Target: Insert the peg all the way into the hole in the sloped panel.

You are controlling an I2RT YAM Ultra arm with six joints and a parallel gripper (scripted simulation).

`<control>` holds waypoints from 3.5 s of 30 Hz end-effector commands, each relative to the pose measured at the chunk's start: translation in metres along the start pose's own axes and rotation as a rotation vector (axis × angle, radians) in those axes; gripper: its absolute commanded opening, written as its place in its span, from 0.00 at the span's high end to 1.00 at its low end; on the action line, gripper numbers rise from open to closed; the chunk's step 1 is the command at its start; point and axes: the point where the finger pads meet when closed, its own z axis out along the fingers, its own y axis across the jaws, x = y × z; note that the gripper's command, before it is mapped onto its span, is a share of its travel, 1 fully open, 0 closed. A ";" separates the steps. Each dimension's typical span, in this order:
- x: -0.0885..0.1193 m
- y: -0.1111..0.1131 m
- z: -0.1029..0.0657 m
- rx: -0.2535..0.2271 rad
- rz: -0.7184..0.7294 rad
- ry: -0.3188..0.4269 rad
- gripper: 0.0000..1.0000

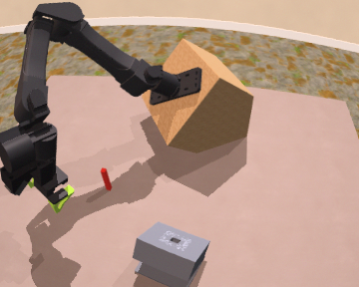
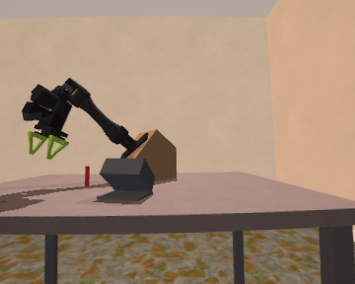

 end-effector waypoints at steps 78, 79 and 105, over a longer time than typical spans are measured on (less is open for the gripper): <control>0.177 0.039 -0.006 -0.219 -0.384 0.254 1.00; 0.177 0.039 -0.006 -0.219 -0.384 0.254 1.00; 0.151 0.051 -0.074 -0.310 -0.432 0.192 1.00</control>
